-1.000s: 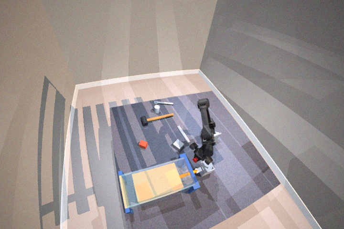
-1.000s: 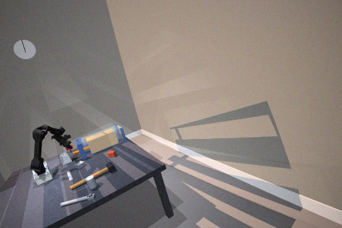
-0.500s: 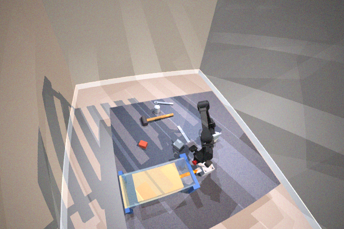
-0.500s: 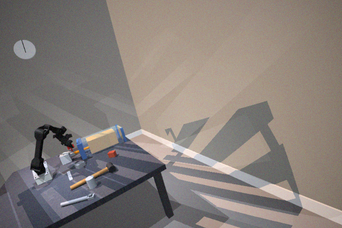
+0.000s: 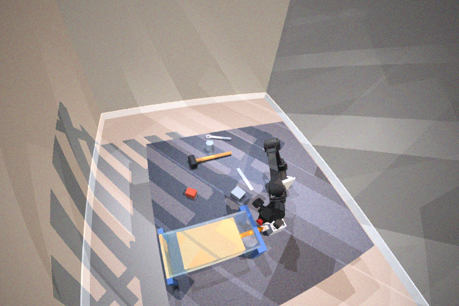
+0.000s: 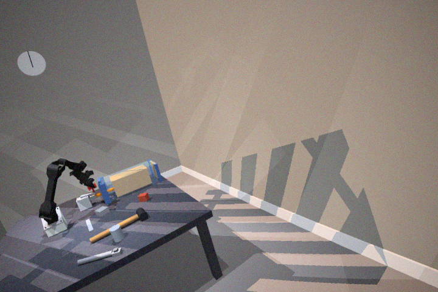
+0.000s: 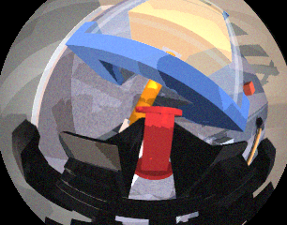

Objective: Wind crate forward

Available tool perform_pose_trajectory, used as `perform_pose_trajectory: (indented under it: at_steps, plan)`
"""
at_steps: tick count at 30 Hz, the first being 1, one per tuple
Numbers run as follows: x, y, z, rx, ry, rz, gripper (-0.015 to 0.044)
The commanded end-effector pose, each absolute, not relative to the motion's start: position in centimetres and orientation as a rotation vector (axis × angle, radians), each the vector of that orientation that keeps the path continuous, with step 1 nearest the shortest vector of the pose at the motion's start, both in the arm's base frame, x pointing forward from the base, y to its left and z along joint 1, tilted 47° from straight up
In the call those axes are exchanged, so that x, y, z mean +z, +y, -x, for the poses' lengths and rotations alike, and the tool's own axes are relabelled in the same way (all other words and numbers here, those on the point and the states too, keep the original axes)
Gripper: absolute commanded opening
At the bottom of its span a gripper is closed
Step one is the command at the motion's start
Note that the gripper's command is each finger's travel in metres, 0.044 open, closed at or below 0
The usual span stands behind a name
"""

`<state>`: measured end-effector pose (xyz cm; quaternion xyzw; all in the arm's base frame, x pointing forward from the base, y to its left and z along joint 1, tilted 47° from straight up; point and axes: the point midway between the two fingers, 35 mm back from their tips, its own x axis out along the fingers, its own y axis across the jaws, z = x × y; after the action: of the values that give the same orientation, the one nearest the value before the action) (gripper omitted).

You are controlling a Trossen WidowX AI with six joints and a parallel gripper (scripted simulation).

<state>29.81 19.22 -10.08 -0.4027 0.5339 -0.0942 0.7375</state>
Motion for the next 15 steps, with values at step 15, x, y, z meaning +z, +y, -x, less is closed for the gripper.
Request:
perform_pose_trajectory:
  at_steps: [15]
  plan:
    - [-12.6, 21.8, -30.2, -0.195, 1.175, 0.862, 0.0000]
